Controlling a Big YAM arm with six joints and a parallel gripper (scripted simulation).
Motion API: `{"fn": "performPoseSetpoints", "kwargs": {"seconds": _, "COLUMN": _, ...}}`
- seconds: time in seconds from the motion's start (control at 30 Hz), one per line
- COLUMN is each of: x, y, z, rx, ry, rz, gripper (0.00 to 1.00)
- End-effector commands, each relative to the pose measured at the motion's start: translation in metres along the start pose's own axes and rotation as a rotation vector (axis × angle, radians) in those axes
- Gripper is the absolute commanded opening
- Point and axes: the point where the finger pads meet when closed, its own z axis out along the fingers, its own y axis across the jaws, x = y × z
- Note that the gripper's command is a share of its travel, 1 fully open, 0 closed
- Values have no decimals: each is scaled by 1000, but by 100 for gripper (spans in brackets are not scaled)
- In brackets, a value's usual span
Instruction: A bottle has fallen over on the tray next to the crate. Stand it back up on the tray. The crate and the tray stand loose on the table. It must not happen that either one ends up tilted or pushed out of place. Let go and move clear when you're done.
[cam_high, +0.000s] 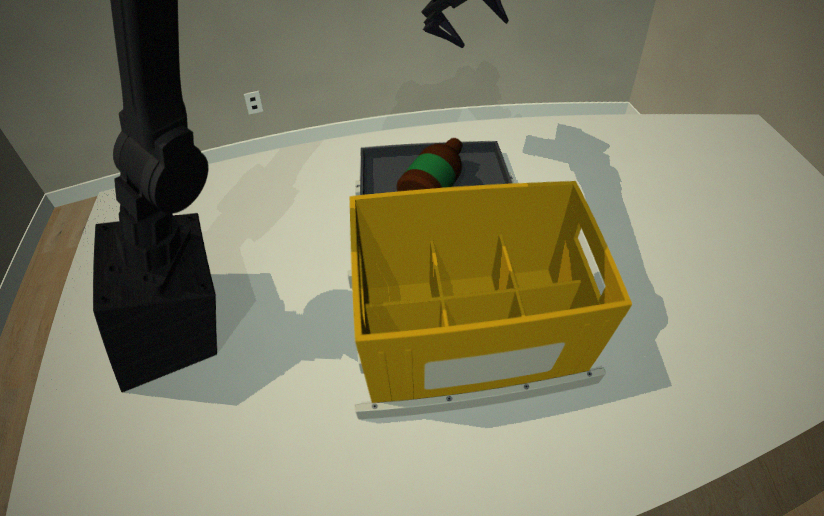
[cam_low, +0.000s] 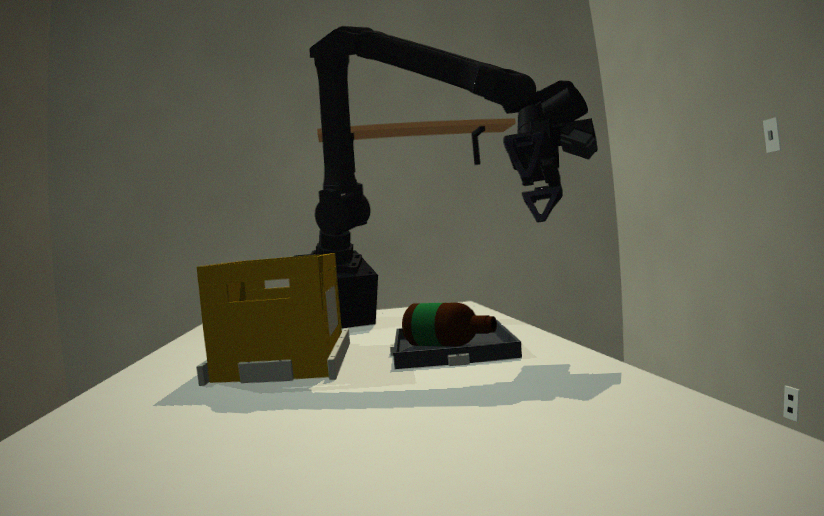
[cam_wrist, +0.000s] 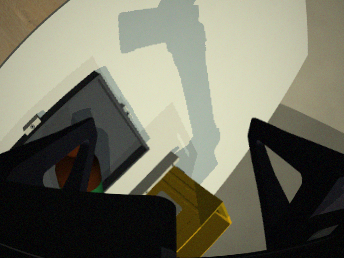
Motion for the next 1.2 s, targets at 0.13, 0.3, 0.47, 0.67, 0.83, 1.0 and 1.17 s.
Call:
{"fn": "performPoseSetpoints", "kwargs": {"seconds": 0.13, "x": -2, "y": -4, "z": -3, "rx": 4, "ry": -8, "rz": 9, "gripper": 100}}
{"fn": "performPoseSetpoints", "kwargs": {"seconds": 0.3, "x": -2, "y": -4, "z": -3, "rx": 4, "ry": -8, "rz": 9, "gripper": 100}}
{"fn": "performPoseSetpoints", "kwargs": {"seconds": 0.47, "x": -2, "y": -4, "z": -3, "rx": 4, "ry": -8, "rz": 9, "gripper": 100}}
{"fn": "performPoseSetpoints", "kwargs": {"seconds": 0.67, "x": 14, "y": -13, "z": -1, "rx": -61, "ry": 1, "rz": 35, "gripper": 100}}
{"fn": "performPoseSetpoints", "kwargs": {"seconds": 0.83, "x": 75, "y": 15, "z": 17, "rx": -421, "ry": 61, "rz": 76, "gripper": 100}}
{"fn": "performPoseSetpoints", "kwargs": {"seconds": 1.0, "x": 115, "y": 34, "z": 9, "rx": -685, "ry": 108, "rz": 161, "gripper": 100}}
{"fn": "performPoseSetpoints", "kwargs": {"seconds": 1.17, "x": 95, "y": 35, "z": 9, "rx": -700, "ry": 86, "rz": 144, "gripper": 0}}
